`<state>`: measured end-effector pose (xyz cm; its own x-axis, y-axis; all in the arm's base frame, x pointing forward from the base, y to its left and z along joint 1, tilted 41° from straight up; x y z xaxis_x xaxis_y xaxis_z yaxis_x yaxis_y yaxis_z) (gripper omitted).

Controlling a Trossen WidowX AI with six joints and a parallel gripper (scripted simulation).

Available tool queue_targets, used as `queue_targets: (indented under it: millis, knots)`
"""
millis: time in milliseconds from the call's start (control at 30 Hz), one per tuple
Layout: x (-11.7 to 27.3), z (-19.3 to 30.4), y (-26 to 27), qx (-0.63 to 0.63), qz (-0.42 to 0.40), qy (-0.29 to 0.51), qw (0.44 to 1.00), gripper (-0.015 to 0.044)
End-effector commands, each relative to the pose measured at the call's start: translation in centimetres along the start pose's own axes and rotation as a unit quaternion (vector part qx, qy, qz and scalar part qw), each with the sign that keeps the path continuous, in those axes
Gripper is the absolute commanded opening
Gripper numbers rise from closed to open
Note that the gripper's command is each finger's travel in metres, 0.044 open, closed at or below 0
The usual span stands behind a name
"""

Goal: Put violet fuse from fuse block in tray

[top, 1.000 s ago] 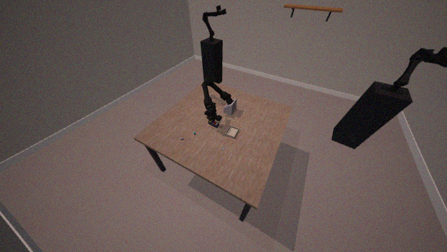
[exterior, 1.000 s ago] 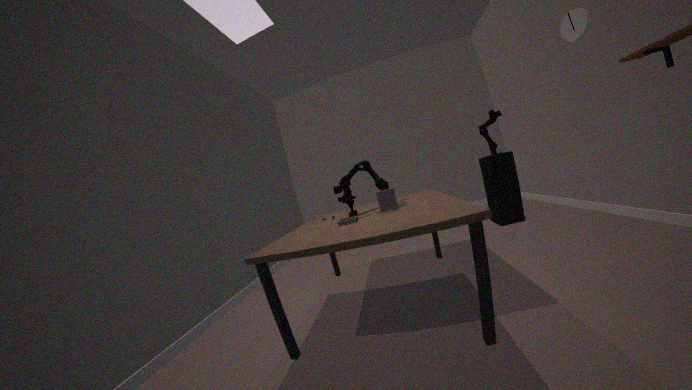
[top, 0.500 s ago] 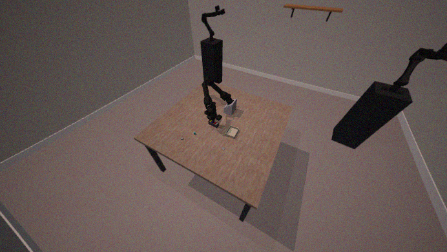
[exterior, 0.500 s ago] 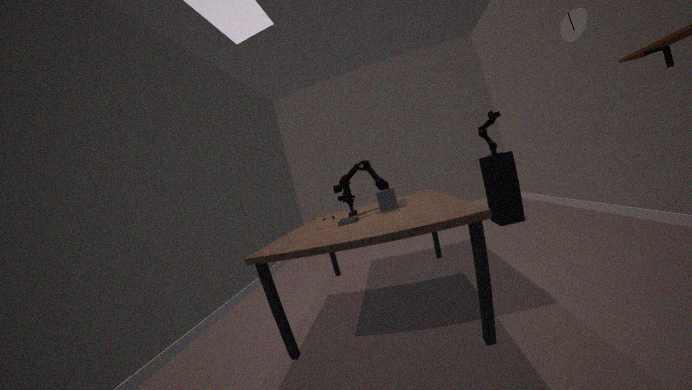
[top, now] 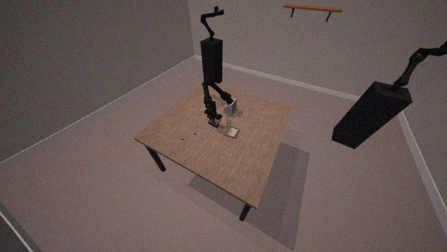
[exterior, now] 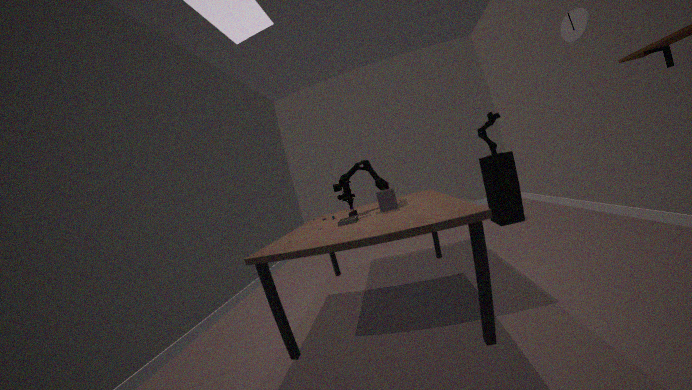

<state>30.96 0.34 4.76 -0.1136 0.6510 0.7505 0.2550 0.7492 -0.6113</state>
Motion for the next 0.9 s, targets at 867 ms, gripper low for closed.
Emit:
queue_targets:
  millis: [867]
  knots:
    - [2.7,0.8,8.9,-0.002,-0.014,0.002,1.000,0.0000]
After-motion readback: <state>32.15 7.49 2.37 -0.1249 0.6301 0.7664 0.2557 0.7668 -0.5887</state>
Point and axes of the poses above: the point midway between the two fingers, 35 mm back from their tips, its own x axis back along the fingers, its own y axis across the jaws, z = x × y, the point moved 1 cm from there along x, back along the fingers, and after that the axes turned 14 degrees about -x, right-handed, at the moved point
